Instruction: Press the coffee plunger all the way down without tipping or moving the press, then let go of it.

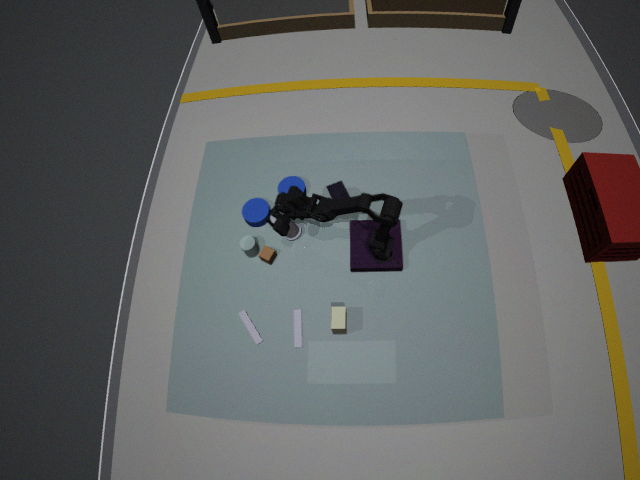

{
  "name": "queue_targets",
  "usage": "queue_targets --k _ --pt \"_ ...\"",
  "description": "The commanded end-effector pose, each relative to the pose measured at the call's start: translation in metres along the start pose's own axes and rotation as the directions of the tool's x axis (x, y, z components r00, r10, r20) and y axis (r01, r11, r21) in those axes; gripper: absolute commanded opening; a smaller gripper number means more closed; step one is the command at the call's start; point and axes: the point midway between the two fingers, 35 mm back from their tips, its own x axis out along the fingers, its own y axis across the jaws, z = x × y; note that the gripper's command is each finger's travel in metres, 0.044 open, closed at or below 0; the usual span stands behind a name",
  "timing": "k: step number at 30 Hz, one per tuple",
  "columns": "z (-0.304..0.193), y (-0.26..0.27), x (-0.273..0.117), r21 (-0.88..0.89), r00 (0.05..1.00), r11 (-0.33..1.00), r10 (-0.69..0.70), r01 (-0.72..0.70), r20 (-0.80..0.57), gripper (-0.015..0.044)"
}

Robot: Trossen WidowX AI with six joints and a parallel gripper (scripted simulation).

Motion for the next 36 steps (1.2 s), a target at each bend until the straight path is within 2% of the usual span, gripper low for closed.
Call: queue_targets --k 1,12,22,30,36 --pt "0.0 0.0 0.0 0.0 1.0 1.0 0.0 0.0 -0.002 0.0146" --pt "0.0 0.0 0.0 0.0 1.0 1.0 0.0 0.0 -0.002 0.0435" --pt "0.011 0.0 -0.011 -0.025 1.0 1.0 0.002 -0.002 -0.002 0.044" --pt "0.041 -0.003 -0.086 0.004 1.0 1.0 -0.002 0.002 -0.023 0.044" --pt "0.036 -0.003 -0.086 0.005 1.0 1.0 -0.002 0.002 -0.024 0.044"
